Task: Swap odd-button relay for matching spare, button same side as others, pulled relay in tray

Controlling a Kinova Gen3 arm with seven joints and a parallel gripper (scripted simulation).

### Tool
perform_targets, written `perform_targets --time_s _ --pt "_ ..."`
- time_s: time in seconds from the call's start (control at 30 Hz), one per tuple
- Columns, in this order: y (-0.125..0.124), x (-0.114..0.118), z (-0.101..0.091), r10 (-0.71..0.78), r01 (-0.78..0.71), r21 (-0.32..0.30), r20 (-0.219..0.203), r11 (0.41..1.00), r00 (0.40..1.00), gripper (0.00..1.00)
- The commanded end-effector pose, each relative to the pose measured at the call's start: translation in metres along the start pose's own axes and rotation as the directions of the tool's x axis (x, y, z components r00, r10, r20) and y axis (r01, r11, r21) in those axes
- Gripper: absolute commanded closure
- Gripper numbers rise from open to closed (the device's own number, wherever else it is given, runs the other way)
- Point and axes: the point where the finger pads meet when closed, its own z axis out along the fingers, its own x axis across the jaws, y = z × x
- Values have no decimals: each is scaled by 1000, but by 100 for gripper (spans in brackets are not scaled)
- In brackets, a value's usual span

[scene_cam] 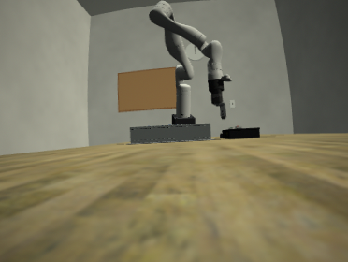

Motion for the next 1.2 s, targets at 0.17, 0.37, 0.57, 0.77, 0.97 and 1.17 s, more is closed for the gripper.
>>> perform_targets --time_s 0.17,0.37,0.57,0.77,0.97,1.17 --pt "-1 0 -1 104 -104 1 -3 995 995 100" --pt "0 0 -1 166 -166 1 -2 986 986 100" --pt "-1 0 -1 256 -256 1 -2 967 967 100" --pt "-1 -1 -1 343 -343 2 -3 939 939 100" --pt "0 0 -1 383 -383 1 -2 924 924 100" --pt "-1 0 -1 409 -409 2 -3 912 912 100"
